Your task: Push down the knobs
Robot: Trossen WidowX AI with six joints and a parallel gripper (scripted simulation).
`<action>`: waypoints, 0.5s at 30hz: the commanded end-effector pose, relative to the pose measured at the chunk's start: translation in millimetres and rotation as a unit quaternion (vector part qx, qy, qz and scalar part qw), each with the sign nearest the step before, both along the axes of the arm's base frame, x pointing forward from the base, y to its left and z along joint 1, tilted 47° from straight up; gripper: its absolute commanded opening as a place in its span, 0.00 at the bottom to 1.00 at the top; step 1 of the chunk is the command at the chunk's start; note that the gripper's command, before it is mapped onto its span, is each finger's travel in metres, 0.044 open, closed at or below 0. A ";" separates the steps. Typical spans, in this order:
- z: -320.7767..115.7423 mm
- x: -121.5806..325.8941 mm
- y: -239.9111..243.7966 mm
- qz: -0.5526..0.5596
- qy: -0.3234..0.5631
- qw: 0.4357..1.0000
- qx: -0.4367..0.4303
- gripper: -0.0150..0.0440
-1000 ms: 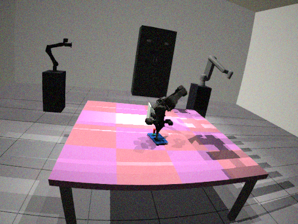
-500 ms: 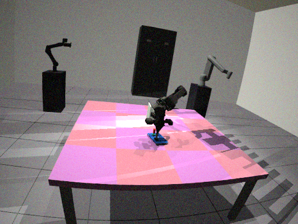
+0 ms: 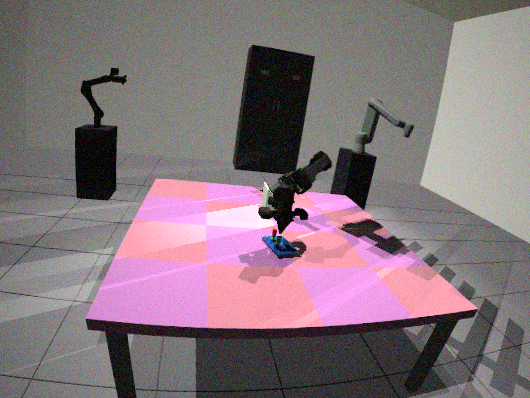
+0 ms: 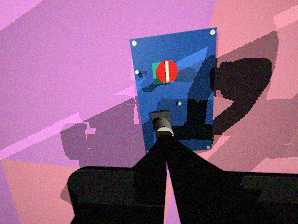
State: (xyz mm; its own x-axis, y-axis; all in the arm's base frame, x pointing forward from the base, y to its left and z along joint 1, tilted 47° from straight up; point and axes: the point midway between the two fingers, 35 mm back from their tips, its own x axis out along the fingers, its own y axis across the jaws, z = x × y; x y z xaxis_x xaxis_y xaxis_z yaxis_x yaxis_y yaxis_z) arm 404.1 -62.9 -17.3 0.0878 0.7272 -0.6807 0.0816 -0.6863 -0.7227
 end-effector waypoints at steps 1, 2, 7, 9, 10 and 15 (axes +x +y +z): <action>0.0 0.0 0.0 0.000 0.000 1.000 0.000 0.30; 0.0 0.0 0.0 0.000 0.000 1.000 0.000 0.34; 0.0 0.0 0.0 0.000 0.000 1.000 0.000 0.57; 0.4 -1.5 -0.3 0.000 0.000 1.000 0.000 0.65; 1.7 -5.9 -1.1 0.000 0.000 1.000 -0.001 0.70; 12.7 -53.1 -4.9 0.000 0.001 1.000 -0.003 0.92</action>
